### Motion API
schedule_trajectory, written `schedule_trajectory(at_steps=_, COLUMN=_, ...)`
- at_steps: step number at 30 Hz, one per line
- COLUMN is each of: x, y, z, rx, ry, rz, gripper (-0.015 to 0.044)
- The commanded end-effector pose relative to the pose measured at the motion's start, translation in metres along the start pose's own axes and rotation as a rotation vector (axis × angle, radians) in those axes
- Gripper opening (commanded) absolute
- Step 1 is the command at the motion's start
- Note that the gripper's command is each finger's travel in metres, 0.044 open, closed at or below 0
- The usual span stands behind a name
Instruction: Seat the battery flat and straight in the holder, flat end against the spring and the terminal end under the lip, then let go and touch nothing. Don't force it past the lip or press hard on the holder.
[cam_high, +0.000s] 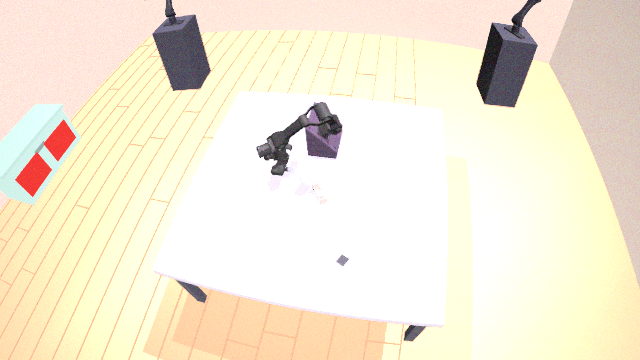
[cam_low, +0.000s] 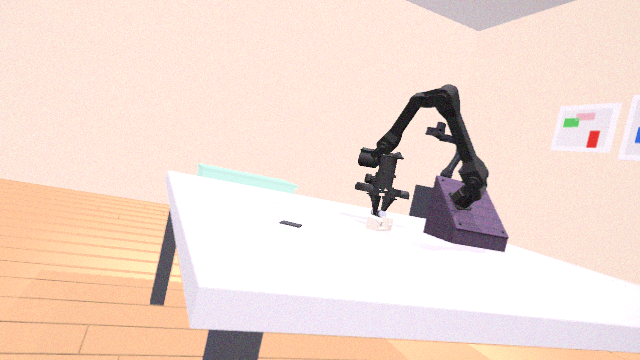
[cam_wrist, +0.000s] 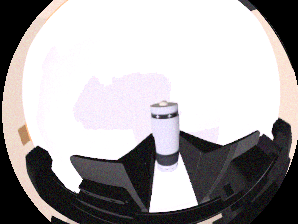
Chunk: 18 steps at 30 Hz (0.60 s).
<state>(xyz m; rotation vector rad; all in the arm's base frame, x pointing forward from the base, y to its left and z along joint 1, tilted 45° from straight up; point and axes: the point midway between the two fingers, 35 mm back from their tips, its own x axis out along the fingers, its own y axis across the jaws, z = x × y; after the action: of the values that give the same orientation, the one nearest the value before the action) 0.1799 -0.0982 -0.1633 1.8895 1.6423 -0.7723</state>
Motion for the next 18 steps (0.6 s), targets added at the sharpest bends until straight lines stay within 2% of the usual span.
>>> schedule_trajectory(at_steps=1, x=-0.033, y=0.003, z=0.003, rx=-0.006, ry=-0.021, rz=0.013, gripper=0.0081)
schedule_trajectory(at_steps=8, x=-0.035, y=0.007, z=0.000, rx=0.015, ry=-0.023, rz=0.013, gripper=0.0081)
schedule_trajectory(at_steps=18, x=-0.050, y=0.052, z=-0.048, rx=0.315, ry=-0.043, rz=0.022, gripper=0.0081)
